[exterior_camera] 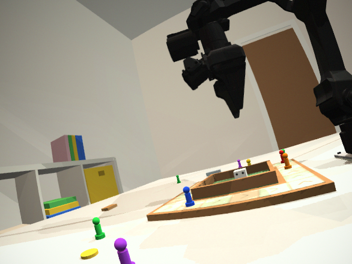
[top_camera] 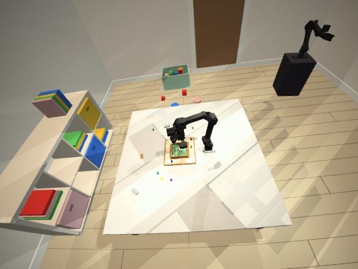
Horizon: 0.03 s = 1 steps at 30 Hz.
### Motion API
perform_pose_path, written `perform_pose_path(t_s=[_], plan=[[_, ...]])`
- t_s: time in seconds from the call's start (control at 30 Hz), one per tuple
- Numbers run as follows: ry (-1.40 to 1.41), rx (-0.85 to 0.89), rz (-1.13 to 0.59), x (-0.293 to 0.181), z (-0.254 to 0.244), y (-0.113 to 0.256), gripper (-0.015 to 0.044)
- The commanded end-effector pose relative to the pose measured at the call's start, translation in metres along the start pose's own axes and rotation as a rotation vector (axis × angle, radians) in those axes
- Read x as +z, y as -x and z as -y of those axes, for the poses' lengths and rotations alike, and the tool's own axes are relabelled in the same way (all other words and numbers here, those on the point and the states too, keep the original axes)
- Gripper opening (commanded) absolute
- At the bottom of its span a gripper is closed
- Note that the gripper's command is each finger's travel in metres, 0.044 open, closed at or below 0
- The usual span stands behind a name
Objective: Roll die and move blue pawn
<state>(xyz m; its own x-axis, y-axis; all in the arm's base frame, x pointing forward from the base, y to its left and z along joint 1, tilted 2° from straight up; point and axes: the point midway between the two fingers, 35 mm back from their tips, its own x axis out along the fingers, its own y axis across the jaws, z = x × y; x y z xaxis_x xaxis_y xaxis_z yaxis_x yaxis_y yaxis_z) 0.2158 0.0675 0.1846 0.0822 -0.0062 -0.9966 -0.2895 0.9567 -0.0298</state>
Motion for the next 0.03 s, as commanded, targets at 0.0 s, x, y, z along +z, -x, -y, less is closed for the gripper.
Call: perform_pose_path(t_s=[0.0], plan=[[0.007,0.001,-0.007,0.0003,-0.0006,-0.0012,0.0440]])
